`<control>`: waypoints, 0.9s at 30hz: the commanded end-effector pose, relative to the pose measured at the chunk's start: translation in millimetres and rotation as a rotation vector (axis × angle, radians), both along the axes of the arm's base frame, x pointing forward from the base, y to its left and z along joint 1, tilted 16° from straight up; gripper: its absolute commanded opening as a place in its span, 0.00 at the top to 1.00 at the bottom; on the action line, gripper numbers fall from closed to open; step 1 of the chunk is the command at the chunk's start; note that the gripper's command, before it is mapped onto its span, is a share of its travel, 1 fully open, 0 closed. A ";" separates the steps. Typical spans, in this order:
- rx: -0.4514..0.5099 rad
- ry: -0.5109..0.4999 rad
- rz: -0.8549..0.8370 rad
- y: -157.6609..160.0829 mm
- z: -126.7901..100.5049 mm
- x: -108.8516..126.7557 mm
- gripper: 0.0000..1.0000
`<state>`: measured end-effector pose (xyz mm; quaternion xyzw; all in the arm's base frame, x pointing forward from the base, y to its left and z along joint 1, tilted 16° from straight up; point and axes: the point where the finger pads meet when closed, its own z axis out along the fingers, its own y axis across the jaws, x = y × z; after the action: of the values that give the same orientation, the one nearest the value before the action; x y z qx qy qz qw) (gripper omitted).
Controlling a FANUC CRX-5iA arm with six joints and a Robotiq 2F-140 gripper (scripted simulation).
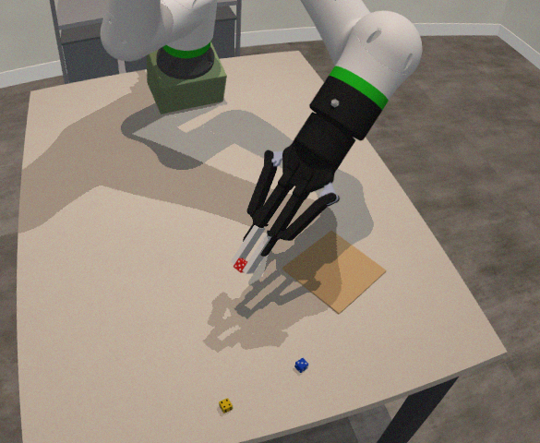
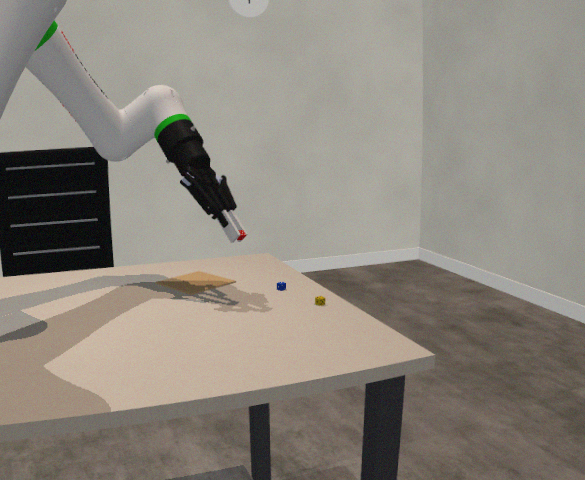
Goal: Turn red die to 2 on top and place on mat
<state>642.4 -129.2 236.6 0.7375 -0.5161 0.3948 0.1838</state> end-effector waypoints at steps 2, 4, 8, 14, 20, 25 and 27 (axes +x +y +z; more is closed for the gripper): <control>-0.116 0.107 0.132 -1.2 5.1 2.6 0.84; -0.159 0.145 0.177 -0.9 6.7 3.6 0.84; -0.246 0.222 0.263 0.2 9.7 5.5 0.84; -0.356 0.323 0.370 3.0 12.8 8.0 0.84; -0.497 0.452 0.500 8.5 15.9 11.0 0.84; -0.594 0.542 0.585 13.4 17.3 12.8 0.84; -0.651 0.596 0.634 16.8 17.8 13.8 0.84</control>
<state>654.6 -116.6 253.0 0.8420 -0.1078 0.3588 0.3883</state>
